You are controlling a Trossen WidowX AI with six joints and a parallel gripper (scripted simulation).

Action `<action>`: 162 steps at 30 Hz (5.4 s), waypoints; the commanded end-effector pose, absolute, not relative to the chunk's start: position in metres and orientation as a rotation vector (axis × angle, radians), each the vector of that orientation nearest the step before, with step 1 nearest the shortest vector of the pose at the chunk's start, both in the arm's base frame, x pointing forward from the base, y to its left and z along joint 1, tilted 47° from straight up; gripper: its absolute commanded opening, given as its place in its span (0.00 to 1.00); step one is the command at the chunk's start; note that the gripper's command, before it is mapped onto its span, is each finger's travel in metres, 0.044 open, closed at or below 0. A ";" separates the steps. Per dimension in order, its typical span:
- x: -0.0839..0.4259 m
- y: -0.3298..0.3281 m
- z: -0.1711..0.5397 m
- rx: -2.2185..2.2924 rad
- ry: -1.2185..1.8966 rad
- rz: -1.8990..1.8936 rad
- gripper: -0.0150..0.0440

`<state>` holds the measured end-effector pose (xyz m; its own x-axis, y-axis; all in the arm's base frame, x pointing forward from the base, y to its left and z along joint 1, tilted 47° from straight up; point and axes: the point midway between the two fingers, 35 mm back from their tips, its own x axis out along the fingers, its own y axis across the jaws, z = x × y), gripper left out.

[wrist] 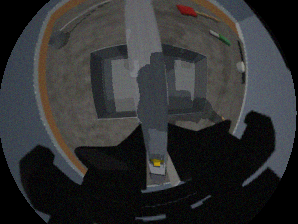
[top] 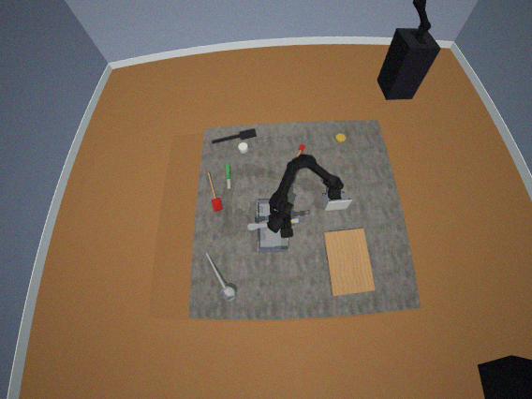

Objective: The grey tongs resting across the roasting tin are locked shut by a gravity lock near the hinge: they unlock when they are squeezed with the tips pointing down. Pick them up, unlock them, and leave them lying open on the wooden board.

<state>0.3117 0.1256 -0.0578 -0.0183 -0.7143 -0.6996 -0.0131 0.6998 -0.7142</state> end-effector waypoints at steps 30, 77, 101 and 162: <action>0.209 0.263 -0.136 -0.087 1.170 -1.076 0.00; -0.033 0.322 -0.186 0.603 0.695 -1.474 0.00; -0.033 0.338 -0.187 0.766 0.883 -1.419 0.00; -0.027 0.357 -0.113 1.373 1.557 -1.054 0.00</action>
